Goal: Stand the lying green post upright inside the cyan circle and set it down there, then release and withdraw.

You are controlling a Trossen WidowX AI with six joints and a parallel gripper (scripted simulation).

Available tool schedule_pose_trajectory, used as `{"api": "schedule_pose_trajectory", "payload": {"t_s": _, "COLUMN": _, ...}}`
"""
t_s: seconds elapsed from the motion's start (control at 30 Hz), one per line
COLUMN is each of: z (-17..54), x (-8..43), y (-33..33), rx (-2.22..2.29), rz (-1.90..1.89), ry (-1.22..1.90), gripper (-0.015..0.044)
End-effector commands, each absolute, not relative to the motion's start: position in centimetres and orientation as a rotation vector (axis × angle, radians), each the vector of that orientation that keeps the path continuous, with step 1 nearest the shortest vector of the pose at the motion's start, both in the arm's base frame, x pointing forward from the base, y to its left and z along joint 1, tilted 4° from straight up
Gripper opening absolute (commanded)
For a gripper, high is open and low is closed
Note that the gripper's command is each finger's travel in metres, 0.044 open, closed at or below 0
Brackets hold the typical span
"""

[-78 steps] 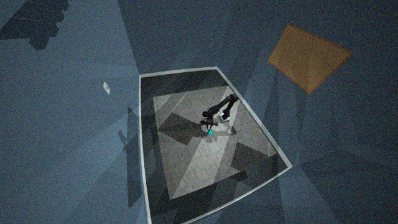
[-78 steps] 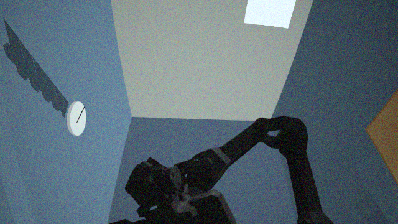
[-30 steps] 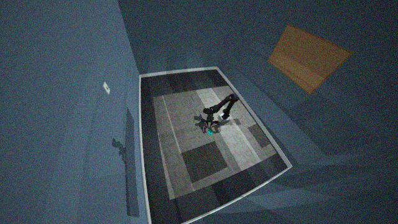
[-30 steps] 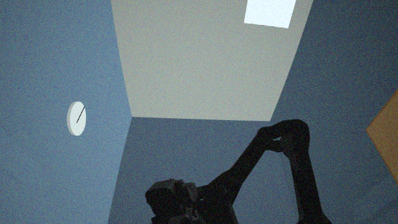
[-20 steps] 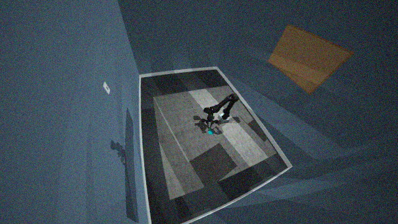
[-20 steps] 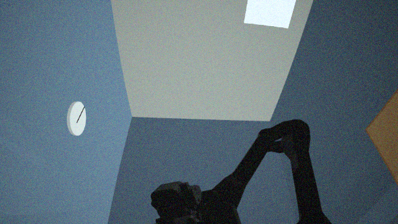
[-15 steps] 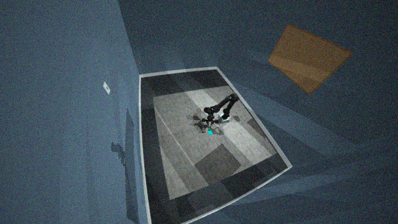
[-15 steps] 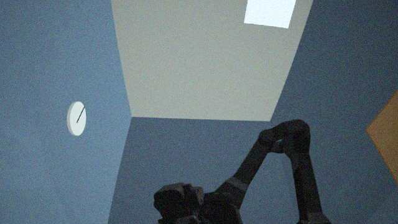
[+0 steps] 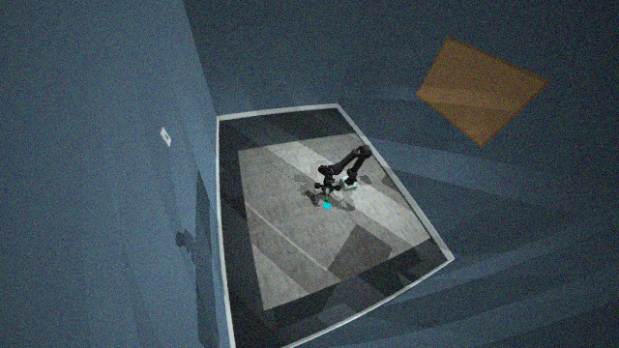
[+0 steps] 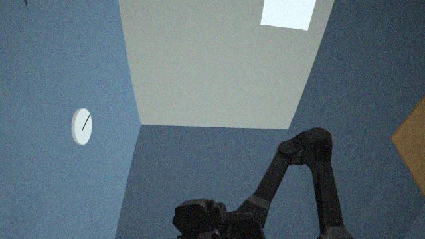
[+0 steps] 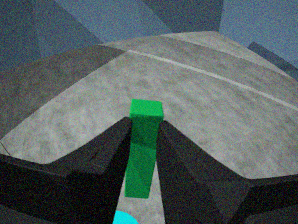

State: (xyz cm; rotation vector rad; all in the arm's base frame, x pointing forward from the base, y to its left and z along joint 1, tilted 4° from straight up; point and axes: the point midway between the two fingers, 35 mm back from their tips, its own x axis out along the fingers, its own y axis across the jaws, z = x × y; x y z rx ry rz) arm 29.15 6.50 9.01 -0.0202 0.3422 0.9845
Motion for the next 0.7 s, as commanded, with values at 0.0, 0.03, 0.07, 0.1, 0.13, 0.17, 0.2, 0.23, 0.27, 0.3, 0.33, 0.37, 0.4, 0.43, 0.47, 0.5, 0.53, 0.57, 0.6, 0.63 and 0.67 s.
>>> {"api": "schedule_pose_trajectory", "payload": {"t_s": 0.0, "z": 9.0, "x": 28.6, "y": 6.5, "rx": -0.009, "rz": 0.99, "ry": 0.323, "gripper": 0.0023}}
{"api": "schedule_pose_trajectory", "payload": {"t_s": 0.03, "z": 9.1, "x": 28.5, "y": 6.4, "rx": -0.008, "rz": 0.991, "ry": 0.317, "gripper": 0.0023}}
{"api": "schedule_pose_trajectory", "payload": {"t_s": 0.07, "z": 9.1, "x": 28.4, "y": 6.4, "rx": -0.008, "rz": 0.993, "ry": 0.311, "gripper": 0.0023}}
{"api": "schedule_pose_trajectory", "payload": {"t_s": 0.1, "z": 9.1, "x": 28.3, "y": 6.4, "rx": -0.007, "rz": 0.994, "ry": 0.305, "gripper": 0.0023}}
{"api": "schedule_pose_trajectory", "payload": {"t_s": 0.13, "z": 9.2, "x": 28.3, "y": 6.4, "rx": -0.007, "rz": 0.995, "ry": 0.299, "gripper": 0.0023}}
{"api": "schedule_pose_trajectory", "payload": {"t_s": 0.17, "z": 9.2, "x": 28.2, "y": 6.3, "rx": -0.006, "rz": 0.997, "ry": 0.293, "gripper": 0.0023}}
{"api": "schedule_pose_trajectory", "payload": {"t_s": 0.2, "z": 9.2, "x": 28.1, "y": 6.3, "rx": -0.006, "rz": 0.998, "ry": 0.287, "gripper": 0.0023}}
{"api": "schedule_pose_trajectory", "payload": {"t_s": 0.23, "z": 9.3, "x": 28.0, "y": 6.3, "rx": -0.006, "rz": 1.0, "ry": 0.282, "gripper": 0.0023}}
{"api": "schedule_pose_trajectory", "payload": {"t_s": 0.27, "z": 9.3, "x": 27.9, "y": 6.3, "rx": -0.005, "rz": 1.001, "ry": 0.276, "gripper": 0.0023}}
{"api": "schedule_pose_trajectory", "payload": {"t_s": 0.3, "z": 9.3, "x": 27.8, "y": 6.3, "rx": -0.005, "rz": 1.003, "ry": 0.27, "gripper": 0.0023}}
{"api": "schedule_pose_trajectory", "payload": {"t_s": 0.33, "z": 9.3, "x": 27.8, "y": 6.2, "rx": -0.005, "rz": 1.004, "ry": 0.264, "gripper": 0.0023}}
{"api": "schedule_pose_trajectory", "payload": {"t_s": 0.37, "z": 9.4, "x": 27.7, "y": 6.2, "rx": -0.005, "rz": 1.006, "ry": 0.259, "gripper": 0.0023}}
{"api": "schedule_pose_trajectory", "payload": {"t_s": 0.4, "z": 9.4, "x": 27.6, "y": 6.2, "rx": -0.004, "rz": 1.007, "ry": 0.253, "gripper": 0.0023}}
{"api": "schedule_pose_trajectory", "payload": {"t_s": 0.43, "z": 9.4, "x": 27.5, "y": 6.2, "rx": -0.004, "rz": 1.009, "ry": 0.247, "gripper": 0.0023}}
{"api": "schedule_pose_trajectory", "payload": {"t_s": 0.47, "z": 9.5, "x": 27.4, "y": 6.2, "rx": -0.004, "rz": 1.01, "ry": 0.241, "gripper": 0.0023}}
{"api": "schedule_pose_trajectory", "payload": {"t_s": 0.5, "z": 9.5, "x": 27.3, "y": 6.1, "rx": -0.004, "rz": 1.012, "ry": 0.236, "gripper": 0.0023}}
{"api": "schedule_pose_trajectory", "payload": {"t_s": 0.53, "z": 9.5, "x": 27.2, "y": 6.1, "rx": -0.004, "rz": 1.013, "ry": 0.23, "gripper": 0.0023}}
{"api": "schedule_pose_trajectory", "payload": {"t_s": 0.57, "z": 9.6, "x": 27.1, "y": 6.1, "rx": -0.004, "rz": 1.015, "ry": 0.224, "gripper": 0.0023}}
{"api": "schedule_pose_trajectory", "payload": {"t_s": 0.6, "z": 9.6, "x": 27.0, "y": 6.1, "rx": -0.004, "rz": 1.016, "ry": 0.219, "gripper": 0.0023}}
{"api": "schedule_pose_trajectory", "payload": {"t_s": 0.63, "z": 9.6, "x": 26.9, "y": 6.1, "rx": -0.004, "rz": 1.018, "ry": 0.213, "gripper": 0.0023}}
{"api": "schedule_pose_trajectory", "payload": {"t_s": 0.67, "z": 9.7, "x": 26.8, "y": 6.1, "rx": -0.004, "rz": 1.02, "ry": 0.208, "gripper": 0.0023}}
